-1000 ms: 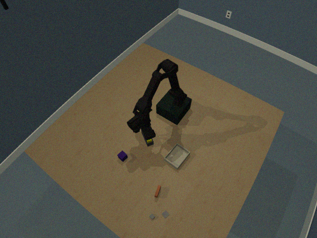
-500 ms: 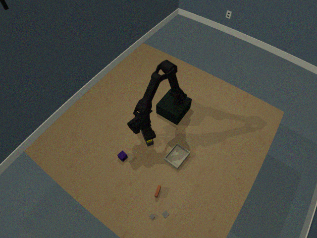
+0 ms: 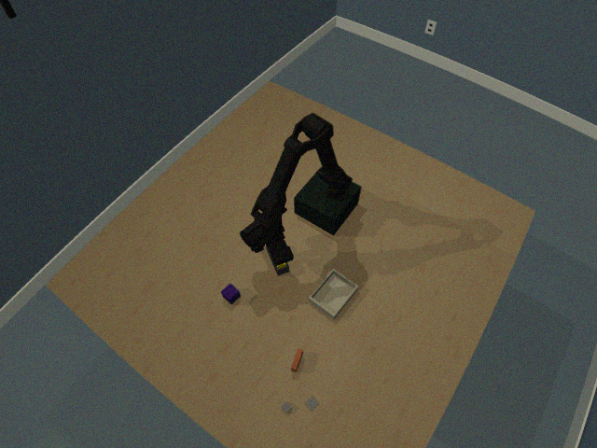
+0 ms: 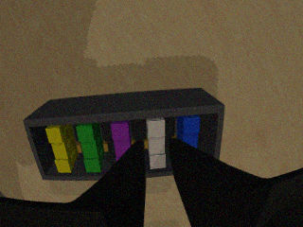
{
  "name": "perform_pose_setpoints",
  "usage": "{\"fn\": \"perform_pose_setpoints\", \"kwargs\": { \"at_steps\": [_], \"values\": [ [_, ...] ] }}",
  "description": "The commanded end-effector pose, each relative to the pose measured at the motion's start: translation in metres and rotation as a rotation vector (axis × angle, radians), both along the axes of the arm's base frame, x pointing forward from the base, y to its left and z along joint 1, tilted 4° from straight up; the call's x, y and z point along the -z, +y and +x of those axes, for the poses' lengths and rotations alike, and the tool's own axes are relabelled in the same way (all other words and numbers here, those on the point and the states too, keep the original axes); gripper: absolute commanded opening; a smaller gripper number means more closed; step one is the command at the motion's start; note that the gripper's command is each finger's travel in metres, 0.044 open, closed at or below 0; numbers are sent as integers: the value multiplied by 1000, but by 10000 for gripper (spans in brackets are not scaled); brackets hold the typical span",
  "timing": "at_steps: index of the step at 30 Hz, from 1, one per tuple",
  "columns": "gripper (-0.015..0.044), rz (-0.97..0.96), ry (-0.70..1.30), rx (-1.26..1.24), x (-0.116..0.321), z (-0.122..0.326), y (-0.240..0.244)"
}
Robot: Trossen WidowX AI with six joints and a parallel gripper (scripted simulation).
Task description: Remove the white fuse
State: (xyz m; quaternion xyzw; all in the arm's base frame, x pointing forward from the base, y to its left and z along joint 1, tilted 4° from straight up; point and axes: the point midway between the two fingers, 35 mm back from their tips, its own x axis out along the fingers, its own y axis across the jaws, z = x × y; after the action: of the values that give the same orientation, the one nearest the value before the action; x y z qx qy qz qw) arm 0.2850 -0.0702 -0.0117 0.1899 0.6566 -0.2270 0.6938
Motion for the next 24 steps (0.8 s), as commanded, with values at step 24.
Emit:
{"fn": "perform_pose_setpoints", "kwargs": {
  "at_steps": [24],
  "values": [
    [0, 0, 2, 1, 5, 0, 0]
  ]
}}
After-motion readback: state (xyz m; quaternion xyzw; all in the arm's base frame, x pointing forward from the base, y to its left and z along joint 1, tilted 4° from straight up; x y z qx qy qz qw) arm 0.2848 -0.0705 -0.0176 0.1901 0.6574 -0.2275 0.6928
